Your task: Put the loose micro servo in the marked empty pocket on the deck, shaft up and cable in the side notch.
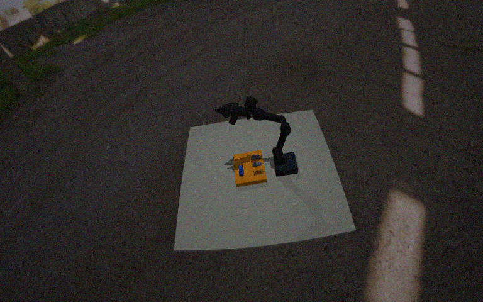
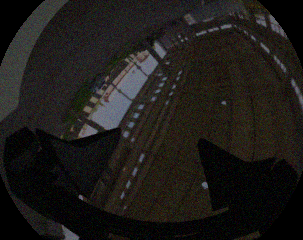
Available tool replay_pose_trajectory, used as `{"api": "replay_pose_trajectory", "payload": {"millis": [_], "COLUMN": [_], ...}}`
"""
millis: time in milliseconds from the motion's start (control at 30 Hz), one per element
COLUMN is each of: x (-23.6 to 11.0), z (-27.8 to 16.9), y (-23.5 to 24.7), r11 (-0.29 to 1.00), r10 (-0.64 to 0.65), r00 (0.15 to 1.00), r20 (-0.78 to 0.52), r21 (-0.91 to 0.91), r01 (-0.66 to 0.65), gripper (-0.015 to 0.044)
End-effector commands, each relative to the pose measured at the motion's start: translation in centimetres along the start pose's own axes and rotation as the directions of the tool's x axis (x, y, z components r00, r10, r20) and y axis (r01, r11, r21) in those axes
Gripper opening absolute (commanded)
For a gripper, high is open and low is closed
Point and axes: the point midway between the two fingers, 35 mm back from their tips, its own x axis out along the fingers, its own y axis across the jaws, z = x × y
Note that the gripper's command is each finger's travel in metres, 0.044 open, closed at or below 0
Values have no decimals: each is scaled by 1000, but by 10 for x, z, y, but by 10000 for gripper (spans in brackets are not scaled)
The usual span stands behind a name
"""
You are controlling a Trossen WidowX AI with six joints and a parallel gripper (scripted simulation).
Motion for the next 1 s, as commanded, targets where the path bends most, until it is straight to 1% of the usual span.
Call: {"api": "replay_pose_trajectory", "payload": {"millis": [0,267,333,467,700,967], "x": [12,17,16,12,-4,-33], "z": [33,85,93,118,161,205], "y": [40,101,110,137,185,232], "r11": [990,928,913,859,728,536], "r10": [116,294,317,393,518,630], "r00": [989,924,909,854,725,538], "r20": [92,245,271,339,454,560], "r21": [73,157,174,196,210,187], "r01": [-123,-337,-370,-473,-652,-823], "gripper": [440,440,440,440,440,440]}}
